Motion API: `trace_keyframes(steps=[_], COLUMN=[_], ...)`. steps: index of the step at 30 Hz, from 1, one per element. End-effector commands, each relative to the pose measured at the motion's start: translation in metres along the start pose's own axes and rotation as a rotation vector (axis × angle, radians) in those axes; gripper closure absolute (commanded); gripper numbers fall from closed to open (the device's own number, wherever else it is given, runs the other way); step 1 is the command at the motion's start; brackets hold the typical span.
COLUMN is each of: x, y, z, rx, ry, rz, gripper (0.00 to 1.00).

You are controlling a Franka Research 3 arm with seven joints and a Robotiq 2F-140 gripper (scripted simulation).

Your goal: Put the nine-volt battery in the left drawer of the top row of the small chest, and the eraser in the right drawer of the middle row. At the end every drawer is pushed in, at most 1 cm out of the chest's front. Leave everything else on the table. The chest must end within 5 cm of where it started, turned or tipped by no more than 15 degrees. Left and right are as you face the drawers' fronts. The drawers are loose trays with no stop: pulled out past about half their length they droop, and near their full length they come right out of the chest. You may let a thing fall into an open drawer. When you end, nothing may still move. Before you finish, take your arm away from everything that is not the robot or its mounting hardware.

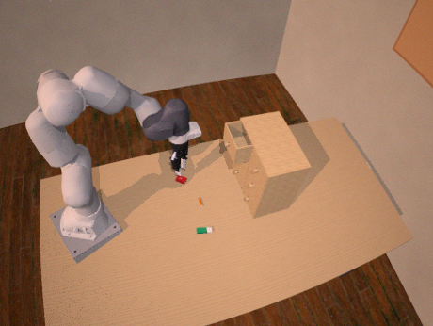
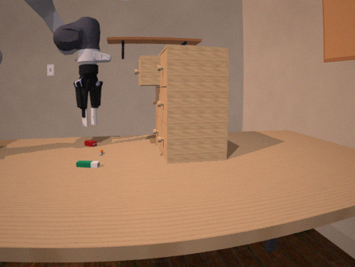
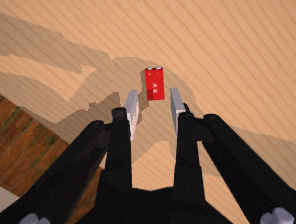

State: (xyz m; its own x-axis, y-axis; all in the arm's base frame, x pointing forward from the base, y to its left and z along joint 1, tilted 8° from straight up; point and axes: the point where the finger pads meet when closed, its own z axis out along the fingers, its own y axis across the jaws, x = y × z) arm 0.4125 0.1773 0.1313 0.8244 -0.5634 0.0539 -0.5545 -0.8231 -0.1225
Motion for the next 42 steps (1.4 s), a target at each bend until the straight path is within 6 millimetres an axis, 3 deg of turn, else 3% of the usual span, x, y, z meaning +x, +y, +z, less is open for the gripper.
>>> trace_keyframes(steps=[1,17,32,42], x=[-0.001,-0.001,0.000,0.000], y=[0.001,0.001,0.001,0.000], z=[0.001,0.009,0.045,0.054], rx=[-0.001,-0.002,-0.002,-0.002], ry=[0.000,0.001,0.001,0.001], rz=[-0.009,-0.008,-0.008,-0.008], gripper=[0.74,0.74,0.74,0.74])
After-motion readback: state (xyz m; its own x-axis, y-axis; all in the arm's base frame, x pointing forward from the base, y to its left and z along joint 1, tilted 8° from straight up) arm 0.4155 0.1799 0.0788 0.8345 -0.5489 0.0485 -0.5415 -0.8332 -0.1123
